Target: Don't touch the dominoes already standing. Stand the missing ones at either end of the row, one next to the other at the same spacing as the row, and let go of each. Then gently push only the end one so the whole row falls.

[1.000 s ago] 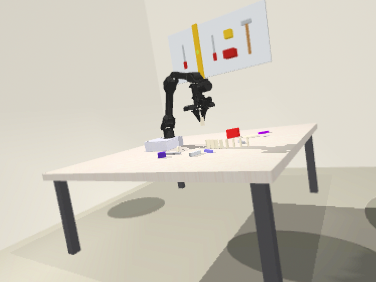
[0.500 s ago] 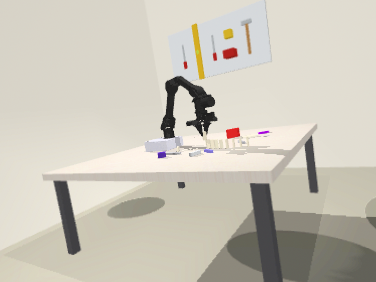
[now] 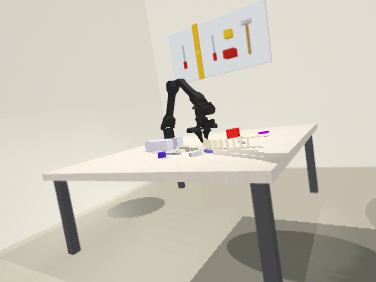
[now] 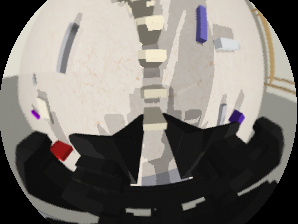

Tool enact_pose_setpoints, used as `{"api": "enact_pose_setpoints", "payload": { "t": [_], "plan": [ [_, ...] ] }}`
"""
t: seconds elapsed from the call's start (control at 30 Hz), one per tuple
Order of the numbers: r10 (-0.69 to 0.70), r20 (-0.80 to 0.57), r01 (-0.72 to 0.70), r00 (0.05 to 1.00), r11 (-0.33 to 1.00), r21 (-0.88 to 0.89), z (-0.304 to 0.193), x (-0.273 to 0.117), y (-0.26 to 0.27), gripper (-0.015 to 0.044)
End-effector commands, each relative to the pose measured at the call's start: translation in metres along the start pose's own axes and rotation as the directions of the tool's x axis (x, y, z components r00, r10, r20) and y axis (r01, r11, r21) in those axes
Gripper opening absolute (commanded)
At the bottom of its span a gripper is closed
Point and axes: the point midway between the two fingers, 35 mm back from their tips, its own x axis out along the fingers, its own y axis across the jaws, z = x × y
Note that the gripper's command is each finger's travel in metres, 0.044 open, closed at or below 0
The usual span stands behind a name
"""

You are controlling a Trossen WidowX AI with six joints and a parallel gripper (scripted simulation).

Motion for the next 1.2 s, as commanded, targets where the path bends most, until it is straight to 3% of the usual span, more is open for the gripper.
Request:
{"api": "enact_pose_setpoints", "payload": {
  "t": [0.0,0.03,0.47,0.6,0.87,1.17],
  "plan": [
    [0.002,-0.004,-0.002,1.0,1.0,-0.006,-0.001,0.002,0.0,0.0107],
    [0.002,-0.004,-0.002,1.0,1.0,-0.006,-0.001,0.002,0.0,0.0107],
    [0.002,-0.004,-0.002,1.0,1.0,-0.006,-0.001,0.002,0.0,0.044],
    [0.001,-0.004,-0.001,1.0,1.0,-0.006,0.001,-0.008,0.0,0.044],
    [0.0,-0.002,0.0,1.0,1.0,0.0,0.001,-0.128,0.0,0.044],
    [0.001,-0.003,-0.001,1.0,0.999,-0.036,-0.004,-0.125,0.01,0.044]
  ]
}}
